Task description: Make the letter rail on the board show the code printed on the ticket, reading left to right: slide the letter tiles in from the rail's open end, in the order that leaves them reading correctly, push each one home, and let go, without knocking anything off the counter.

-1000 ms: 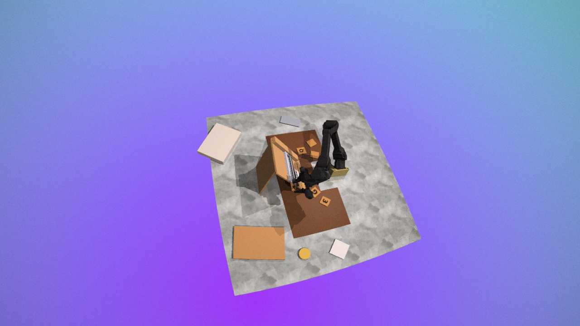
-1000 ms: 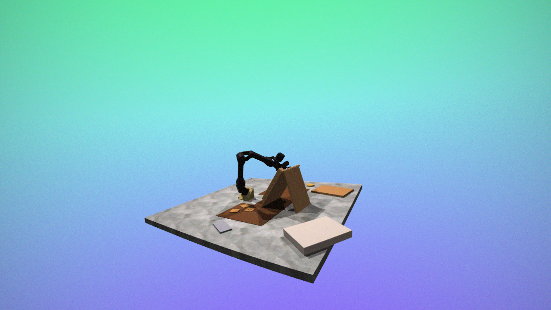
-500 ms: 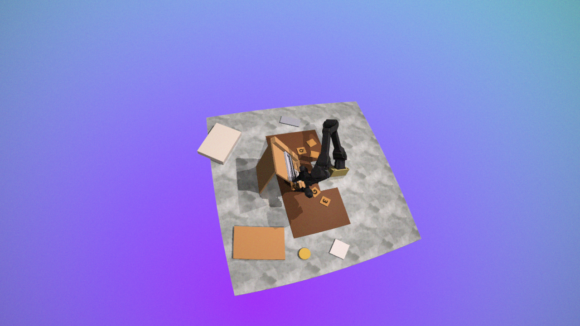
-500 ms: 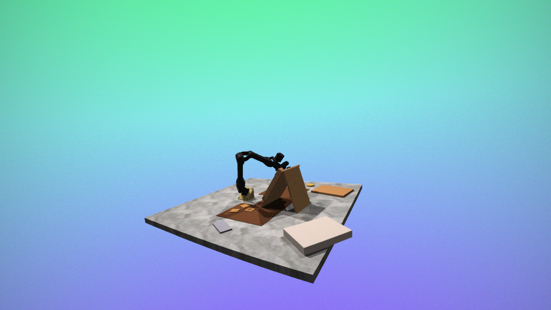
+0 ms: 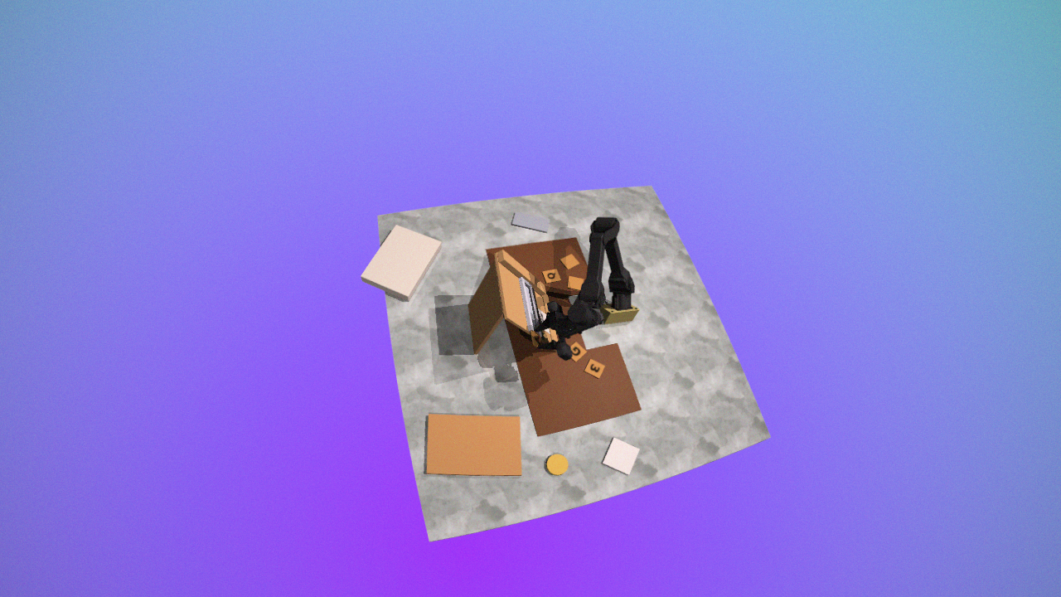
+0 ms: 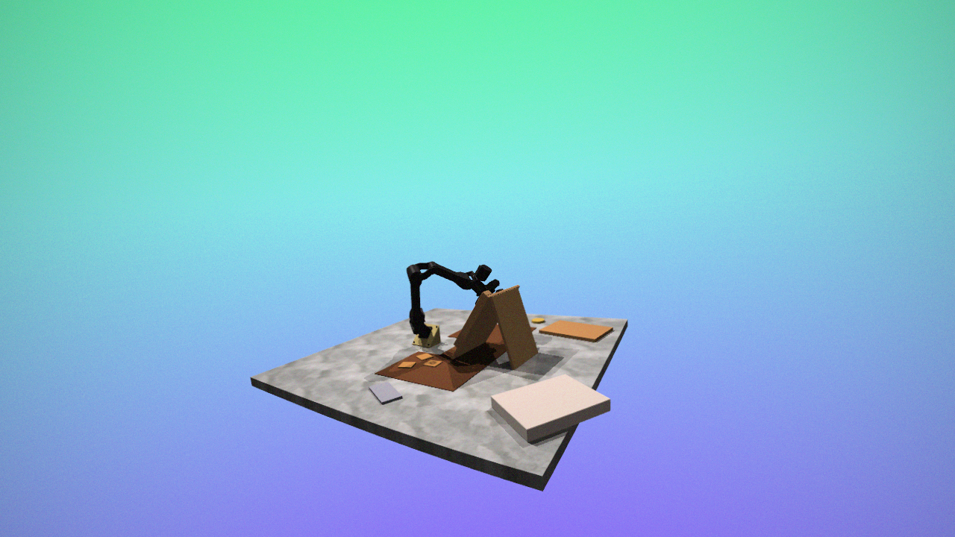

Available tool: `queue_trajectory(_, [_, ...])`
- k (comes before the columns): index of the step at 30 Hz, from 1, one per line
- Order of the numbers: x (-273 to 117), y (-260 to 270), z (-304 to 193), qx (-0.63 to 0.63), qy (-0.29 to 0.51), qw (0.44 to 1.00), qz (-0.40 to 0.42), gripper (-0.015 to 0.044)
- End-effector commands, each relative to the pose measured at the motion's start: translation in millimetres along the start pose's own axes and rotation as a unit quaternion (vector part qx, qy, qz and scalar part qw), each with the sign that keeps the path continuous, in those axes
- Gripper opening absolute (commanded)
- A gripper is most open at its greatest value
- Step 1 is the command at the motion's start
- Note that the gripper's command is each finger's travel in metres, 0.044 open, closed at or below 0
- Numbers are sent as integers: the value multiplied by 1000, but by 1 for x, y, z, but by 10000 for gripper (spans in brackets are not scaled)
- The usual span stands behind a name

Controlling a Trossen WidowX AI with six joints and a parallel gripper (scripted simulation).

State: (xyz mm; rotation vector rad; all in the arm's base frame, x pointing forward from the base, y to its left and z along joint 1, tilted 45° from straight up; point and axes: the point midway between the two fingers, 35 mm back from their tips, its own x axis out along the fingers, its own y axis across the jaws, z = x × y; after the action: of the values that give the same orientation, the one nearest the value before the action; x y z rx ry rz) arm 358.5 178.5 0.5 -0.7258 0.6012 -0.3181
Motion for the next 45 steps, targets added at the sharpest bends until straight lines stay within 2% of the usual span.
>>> queue_trajectory(1, [0,-2,1,1,-1,1000,2,0])
queue_trajectory(45, [0,-24,1,0,-1,1000,2,0])
